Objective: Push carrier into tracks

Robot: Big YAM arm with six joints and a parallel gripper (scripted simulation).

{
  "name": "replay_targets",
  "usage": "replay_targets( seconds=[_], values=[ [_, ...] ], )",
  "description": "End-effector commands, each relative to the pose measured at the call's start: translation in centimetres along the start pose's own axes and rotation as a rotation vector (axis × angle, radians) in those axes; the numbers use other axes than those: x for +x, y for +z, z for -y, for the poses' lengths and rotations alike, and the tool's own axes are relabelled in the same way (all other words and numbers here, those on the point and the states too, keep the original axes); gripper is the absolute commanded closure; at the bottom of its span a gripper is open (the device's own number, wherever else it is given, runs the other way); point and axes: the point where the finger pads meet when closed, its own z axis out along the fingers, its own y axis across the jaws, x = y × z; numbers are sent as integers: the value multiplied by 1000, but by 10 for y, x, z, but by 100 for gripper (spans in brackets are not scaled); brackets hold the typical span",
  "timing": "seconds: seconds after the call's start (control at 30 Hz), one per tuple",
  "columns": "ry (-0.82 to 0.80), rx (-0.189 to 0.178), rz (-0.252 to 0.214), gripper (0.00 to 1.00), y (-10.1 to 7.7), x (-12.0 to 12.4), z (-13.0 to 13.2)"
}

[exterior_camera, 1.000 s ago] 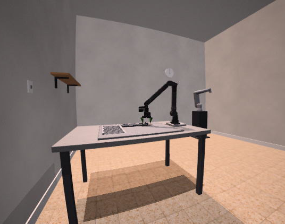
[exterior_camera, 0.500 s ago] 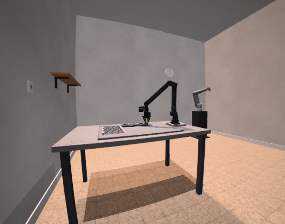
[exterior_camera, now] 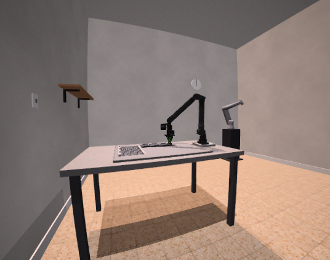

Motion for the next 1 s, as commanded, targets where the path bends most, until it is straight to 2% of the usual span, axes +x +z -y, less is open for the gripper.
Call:
replay_targets(
  seconds=[0.0, 0.27, 0.3, 0.37, 0.97],
  values=[
    [-1, 35, -8, 100, -10, 3, 14],
    [-1, 35, -8, 100, -10, 3, 14],
    [-52, 22, -3, 100, -1, 0, 12],
    [-101, 21, -3, 100, -1, 0, 12],
    [-101, 21, -3, 100, -1, 0, 12]
  ],
)
